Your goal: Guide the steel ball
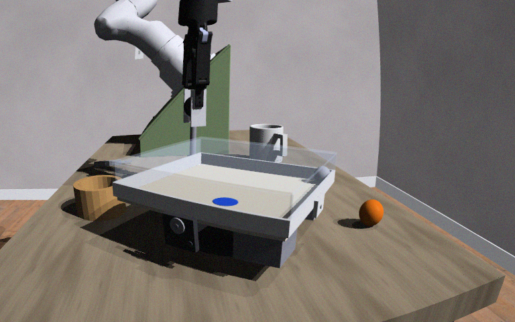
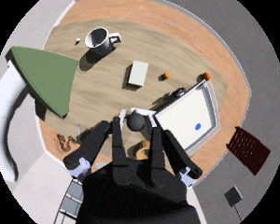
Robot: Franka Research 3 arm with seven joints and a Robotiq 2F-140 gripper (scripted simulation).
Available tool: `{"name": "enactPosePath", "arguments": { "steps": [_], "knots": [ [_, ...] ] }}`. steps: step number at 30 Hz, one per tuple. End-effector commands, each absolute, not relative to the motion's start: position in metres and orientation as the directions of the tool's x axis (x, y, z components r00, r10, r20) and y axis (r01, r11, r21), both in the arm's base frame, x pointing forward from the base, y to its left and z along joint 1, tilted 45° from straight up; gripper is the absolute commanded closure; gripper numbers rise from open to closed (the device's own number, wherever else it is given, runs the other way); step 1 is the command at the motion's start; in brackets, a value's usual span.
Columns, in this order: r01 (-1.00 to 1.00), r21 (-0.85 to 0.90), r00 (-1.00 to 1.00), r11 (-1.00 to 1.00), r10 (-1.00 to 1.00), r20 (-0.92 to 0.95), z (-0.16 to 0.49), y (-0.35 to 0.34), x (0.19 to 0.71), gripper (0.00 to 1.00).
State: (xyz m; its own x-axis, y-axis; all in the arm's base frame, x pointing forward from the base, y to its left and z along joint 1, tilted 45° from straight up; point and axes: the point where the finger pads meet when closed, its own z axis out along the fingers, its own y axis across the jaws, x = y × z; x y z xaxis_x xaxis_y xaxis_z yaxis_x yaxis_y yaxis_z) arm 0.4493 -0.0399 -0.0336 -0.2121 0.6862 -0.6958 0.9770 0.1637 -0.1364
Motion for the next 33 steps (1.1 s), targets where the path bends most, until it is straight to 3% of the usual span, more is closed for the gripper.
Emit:
{"name": "enactPosePath", "arguments": {
  "steps": [1,13,14,33],
  "knots": [
    [0.978,-0.134,-0.21,0.163,0.686,-0.697,-0.0345,-0.0409,0.4489,0.64],
    [0.978,-0.134,-0.21,0.163,0.686,-0.697,-0.0345,-0.0409,0.4489,0.64],
    [0.978,-0.134,-0.21,0.163,0.686,-0.697,-0.0345,-0.0409,0.4489,1.0],
    [0.978,-0.134,-0.21,0.163,0.686,-0.697,-0.0345,-0.0409,0.4489,1.0]
  ]
}}
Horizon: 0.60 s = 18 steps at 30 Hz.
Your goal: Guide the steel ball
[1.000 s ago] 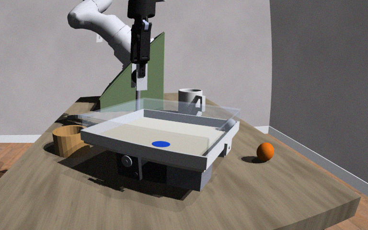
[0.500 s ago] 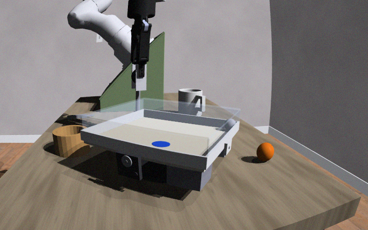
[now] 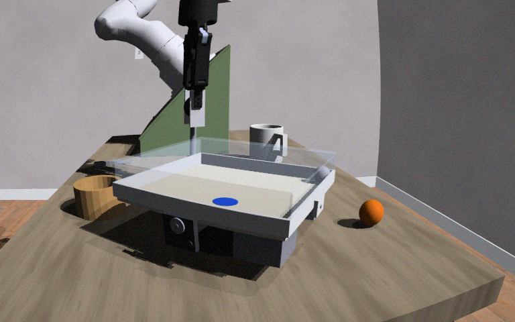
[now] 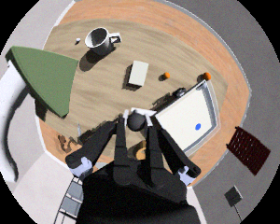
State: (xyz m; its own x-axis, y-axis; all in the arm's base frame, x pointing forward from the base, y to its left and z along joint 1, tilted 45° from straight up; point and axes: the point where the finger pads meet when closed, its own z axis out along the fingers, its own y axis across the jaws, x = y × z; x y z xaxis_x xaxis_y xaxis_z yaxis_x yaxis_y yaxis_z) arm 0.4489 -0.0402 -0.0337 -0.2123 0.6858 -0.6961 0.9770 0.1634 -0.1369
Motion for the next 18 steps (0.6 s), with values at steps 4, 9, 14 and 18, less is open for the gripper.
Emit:
{"name": "enactPosePath", "arguments": {
  "steps": [4,9,14,18],
  "knots": [
    [0.978,-0.134,-0.21,0.163,0.686,-0.697,-0.0345,-0.0409,0.4489,1.0],
    [0.978,-0.134,-0.21,0.163,0.686,-0.697,-0.0345,-0.0409,0.4489,1.0],
    [0.978,-0.134,-0.21,0.163,0.686,-0.697,-0.0345,-0.0409,0.4489,1.0],
    [0.978,-0.134,-0.21,0.163,0.686,-0.697,-0.0313,-0.0441,0.4499,1.0]
  ]
}}
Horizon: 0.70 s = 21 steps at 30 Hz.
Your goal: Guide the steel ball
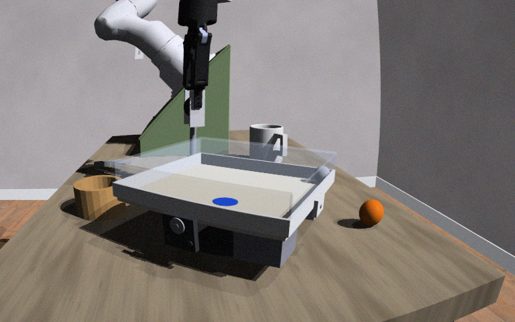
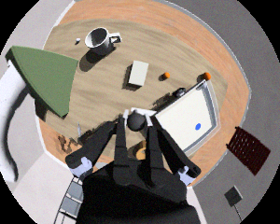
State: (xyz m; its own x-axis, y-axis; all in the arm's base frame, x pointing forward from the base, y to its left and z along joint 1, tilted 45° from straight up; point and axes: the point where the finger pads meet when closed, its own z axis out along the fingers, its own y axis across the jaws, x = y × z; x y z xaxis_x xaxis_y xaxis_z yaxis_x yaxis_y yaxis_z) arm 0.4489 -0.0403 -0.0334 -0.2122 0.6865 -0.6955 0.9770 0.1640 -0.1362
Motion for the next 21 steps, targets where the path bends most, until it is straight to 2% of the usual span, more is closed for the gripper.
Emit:
{"name": "enactPosePath", "arguments": {
  "steps": [1,21],
  "knots": [
    [0.978,-0.134,-0.21,0.163,0.686,-0.697,-0.0305,-0.0448,0.4501,1.0],
    [0.978,-0.134,-0.21,0.163,0.686,-0.697,-0.0279,-0.0463,0.4511,1.0]
  ]
}}
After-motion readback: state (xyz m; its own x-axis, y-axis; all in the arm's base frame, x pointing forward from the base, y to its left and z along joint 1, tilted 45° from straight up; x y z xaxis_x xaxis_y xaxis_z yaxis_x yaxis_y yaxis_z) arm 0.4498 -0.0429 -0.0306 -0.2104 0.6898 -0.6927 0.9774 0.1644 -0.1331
